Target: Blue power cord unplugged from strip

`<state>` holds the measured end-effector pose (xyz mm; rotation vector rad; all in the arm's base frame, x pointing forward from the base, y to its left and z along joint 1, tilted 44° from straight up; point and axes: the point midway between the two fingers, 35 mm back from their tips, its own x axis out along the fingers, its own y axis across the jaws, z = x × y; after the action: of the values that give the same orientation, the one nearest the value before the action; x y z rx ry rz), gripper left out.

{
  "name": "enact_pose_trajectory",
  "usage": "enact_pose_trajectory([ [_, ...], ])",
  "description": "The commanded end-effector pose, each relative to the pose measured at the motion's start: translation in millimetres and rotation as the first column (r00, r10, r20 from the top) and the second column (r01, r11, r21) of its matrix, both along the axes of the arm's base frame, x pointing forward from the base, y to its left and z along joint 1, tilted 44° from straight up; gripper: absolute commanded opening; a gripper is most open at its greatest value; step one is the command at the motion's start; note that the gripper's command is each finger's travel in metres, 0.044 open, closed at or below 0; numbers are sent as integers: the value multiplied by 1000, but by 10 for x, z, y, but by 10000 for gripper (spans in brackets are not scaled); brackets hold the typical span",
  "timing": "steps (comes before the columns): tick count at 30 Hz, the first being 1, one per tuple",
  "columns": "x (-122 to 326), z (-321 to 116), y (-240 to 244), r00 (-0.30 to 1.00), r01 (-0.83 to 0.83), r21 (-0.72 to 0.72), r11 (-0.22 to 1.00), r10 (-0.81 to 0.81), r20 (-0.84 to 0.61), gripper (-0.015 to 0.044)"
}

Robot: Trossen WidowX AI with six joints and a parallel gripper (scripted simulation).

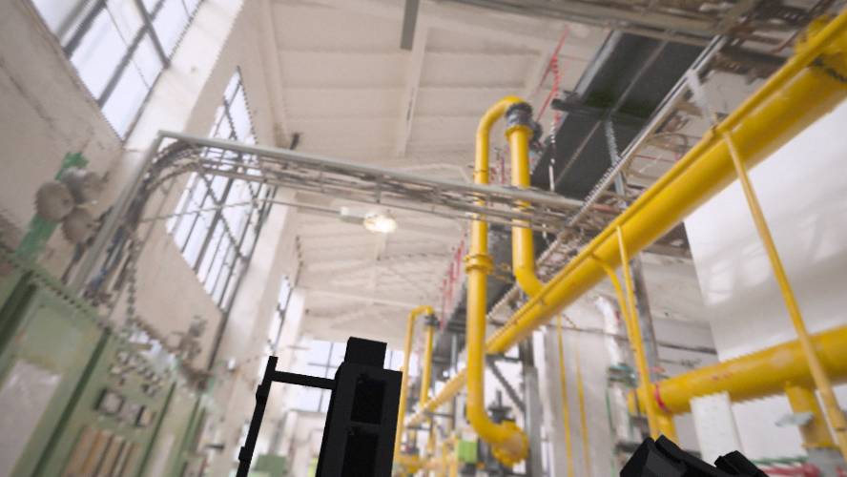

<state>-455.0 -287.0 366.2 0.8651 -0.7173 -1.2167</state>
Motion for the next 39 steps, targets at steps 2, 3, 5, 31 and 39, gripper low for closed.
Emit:
enact_pose_trajectory([
  [2, 16, 10, -19, 1000, -1, -2, 1000, 1, -5, 348],
  [3, 35, 22, -44, 1000, -1, -4, 1000, 1, -10, 321],
  [5, 99, 61, -120, 1000, -4, -11, 1000, 4, -29, 269],
  [31, 1549, 656, -1186, 935, -63, -131, 989, 13, -356, 160],
  [39, 2083, 773, -1378, 904, -88, -155, 984, 13, -427, 160],
])
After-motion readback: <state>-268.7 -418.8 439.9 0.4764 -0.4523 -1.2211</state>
